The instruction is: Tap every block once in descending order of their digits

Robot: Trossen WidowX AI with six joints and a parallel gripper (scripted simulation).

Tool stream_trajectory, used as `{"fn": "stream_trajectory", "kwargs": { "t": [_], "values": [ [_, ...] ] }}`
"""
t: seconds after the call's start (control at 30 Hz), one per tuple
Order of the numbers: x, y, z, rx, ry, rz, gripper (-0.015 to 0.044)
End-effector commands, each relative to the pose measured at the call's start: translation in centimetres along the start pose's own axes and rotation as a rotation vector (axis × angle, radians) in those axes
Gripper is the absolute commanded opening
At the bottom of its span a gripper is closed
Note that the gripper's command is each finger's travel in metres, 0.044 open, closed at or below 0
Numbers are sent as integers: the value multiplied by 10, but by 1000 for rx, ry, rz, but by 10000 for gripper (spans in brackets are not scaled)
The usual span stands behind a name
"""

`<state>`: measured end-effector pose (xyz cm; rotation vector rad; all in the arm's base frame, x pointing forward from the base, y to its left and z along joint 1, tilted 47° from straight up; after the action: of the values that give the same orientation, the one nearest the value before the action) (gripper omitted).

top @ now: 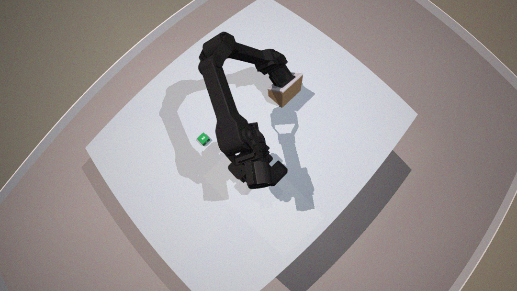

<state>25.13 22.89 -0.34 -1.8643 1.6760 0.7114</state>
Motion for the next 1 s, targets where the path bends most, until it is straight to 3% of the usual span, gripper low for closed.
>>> {"fn": "stream_trajectory", "kwargs": {
  "t": [0.0, 0.17, 0.97],
  "values": [
    [8, -1, 6, 16, -12, -3, 20],
    [76, 0, 5, 17, -8, -4, 20],
    [107, 0, 5, 17, -7, -4, 20]
  ]
}}
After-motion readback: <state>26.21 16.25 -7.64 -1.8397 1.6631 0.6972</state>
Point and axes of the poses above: the point midway between the two fingers, 35 mm back from their tips, its own x axis out along the fingers, its own z axis across the jaws, y = z × x, the point moved 7 cm from there along -x, back along the fingers, and after that the axes turned 2 degrees about x, right-handed, at the moved point
